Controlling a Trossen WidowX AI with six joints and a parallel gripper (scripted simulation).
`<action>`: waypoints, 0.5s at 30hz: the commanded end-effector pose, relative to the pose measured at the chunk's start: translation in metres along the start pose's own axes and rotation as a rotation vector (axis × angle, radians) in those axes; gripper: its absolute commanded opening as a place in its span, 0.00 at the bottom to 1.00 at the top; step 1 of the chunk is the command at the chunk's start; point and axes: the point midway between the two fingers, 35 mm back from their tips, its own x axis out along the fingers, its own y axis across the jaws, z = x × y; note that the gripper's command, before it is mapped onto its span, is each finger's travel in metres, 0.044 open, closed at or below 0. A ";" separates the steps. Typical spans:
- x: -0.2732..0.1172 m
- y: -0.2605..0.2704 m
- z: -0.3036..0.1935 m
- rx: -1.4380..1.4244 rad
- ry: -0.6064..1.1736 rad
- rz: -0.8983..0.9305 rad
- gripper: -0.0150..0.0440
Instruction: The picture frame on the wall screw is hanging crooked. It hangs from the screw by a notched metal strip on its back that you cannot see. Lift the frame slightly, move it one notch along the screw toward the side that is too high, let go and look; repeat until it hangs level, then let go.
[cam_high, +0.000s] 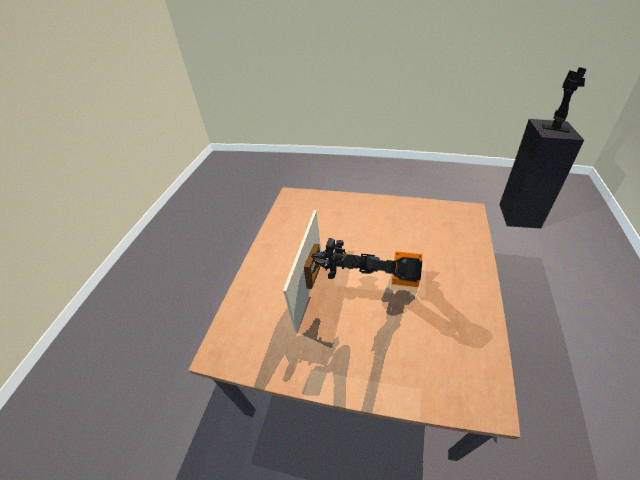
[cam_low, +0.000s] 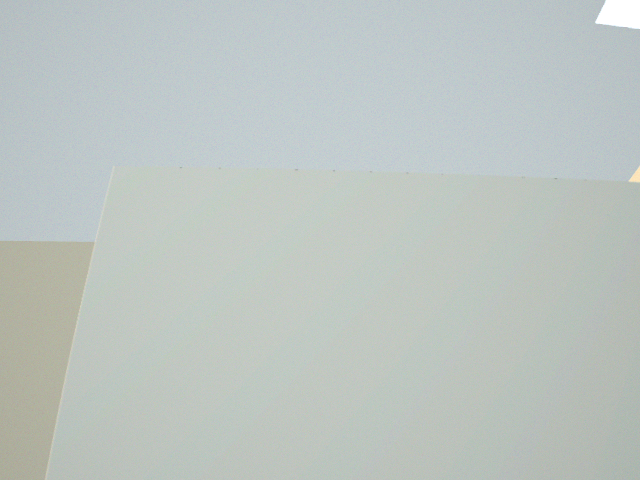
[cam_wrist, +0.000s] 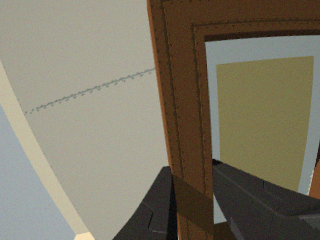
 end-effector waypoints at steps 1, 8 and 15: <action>0.001 0.006 -0.002 0.005 0.001 0.020 0.25; 0.001 0.006 -0.003 0.005 0.001 0.020 0.25; 0.001 0.006 -0.003 0.005 0.001 0.020 0.25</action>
